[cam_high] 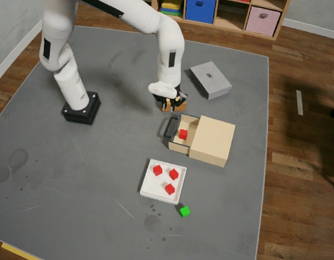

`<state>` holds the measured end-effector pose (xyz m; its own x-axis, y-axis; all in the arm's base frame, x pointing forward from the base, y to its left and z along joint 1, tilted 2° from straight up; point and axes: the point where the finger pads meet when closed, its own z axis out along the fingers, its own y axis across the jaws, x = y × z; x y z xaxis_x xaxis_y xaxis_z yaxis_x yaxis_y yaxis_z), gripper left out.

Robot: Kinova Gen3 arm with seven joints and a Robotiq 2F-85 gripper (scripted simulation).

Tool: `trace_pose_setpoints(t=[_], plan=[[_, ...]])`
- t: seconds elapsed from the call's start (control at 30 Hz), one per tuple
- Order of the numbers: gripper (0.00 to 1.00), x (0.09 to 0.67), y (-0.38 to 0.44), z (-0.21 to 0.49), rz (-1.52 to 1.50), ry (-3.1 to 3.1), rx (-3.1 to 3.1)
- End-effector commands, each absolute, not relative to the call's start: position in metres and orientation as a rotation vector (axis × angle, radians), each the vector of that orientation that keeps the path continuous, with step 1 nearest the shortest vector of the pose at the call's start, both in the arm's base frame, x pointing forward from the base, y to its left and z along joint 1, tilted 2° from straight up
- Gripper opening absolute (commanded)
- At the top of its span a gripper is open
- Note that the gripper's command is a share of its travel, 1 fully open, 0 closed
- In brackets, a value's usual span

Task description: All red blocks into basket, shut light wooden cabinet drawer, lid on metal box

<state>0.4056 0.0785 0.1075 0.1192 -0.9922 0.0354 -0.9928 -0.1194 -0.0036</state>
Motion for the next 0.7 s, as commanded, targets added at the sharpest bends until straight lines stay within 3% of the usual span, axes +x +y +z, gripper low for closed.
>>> trace_pose_setpoints(t=[0.0,0.67], plan=[[0.3,0.4061,0.0787,0.1082,0.047,-2.071,2.335],[0.3,0.4105,0.0799,0.107,0.04,-1.888,2.477]])
